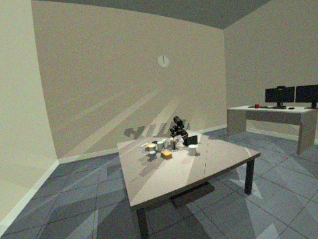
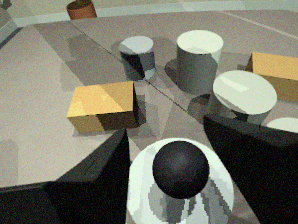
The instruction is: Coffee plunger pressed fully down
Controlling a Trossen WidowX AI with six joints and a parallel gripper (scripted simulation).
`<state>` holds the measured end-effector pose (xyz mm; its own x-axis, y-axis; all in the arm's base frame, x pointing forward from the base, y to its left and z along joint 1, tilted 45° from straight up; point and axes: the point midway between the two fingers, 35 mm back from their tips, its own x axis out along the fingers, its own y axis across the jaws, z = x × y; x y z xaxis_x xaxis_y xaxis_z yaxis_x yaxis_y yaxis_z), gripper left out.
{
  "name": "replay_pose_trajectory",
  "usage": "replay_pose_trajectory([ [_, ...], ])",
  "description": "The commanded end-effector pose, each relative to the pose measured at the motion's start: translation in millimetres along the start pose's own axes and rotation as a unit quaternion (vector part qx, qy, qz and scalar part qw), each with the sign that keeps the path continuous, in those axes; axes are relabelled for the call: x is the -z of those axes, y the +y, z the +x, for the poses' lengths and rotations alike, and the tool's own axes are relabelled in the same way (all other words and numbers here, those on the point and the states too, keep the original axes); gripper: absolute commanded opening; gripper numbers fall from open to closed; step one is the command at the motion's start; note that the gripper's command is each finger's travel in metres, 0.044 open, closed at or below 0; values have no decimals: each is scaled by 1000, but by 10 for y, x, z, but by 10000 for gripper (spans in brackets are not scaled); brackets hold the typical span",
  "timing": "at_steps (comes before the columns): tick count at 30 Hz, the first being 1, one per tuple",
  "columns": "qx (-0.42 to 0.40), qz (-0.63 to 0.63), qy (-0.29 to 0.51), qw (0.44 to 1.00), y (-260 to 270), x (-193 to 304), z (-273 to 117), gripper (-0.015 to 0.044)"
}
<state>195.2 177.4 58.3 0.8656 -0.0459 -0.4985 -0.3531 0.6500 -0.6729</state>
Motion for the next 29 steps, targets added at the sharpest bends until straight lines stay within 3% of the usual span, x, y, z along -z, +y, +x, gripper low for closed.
replay_pose_trajectory([
  [1, -3, 0, 0, 1000, 10, 1, 0, 331],
  [5, -3, 0, 0, 1000, 10, 1, 0, 436],
  [6, -3, 0, 0, 1000, 10, 1, 0, 440],
  [12, -4, 0, 3, 1000, 25, -122, -85, 440],
  [20, -1, -5, 8, 1000, -13, -588, -533, 440],
  [29, -1, -5, 7, 1000, -16, -595, -544, 440],
])
